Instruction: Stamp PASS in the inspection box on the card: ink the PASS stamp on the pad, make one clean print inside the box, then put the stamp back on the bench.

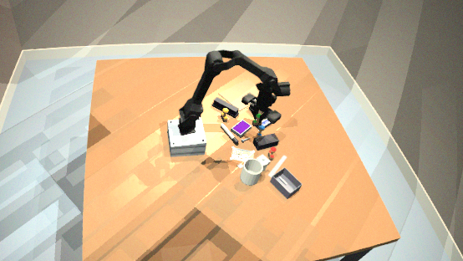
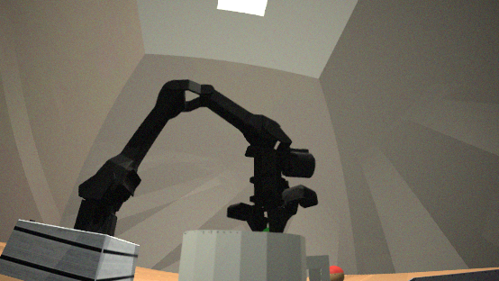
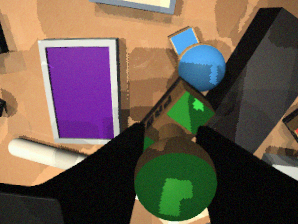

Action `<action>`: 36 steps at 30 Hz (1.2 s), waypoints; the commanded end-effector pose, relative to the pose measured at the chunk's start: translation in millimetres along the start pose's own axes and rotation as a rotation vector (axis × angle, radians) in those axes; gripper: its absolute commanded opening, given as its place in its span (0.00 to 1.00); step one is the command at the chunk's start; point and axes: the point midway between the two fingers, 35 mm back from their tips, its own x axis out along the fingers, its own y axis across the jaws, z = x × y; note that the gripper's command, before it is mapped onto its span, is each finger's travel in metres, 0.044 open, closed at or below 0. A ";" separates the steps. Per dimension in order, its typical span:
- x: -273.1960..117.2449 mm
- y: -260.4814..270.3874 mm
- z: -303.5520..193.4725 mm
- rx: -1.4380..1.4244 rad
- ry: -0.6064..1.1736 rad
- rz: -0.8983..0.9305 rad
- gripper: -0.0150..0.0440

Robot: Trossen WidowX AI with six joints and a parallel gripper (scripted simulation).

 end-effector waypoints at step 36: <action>31.0 89.0 85.1 0.005 -0.001 0.019 0.25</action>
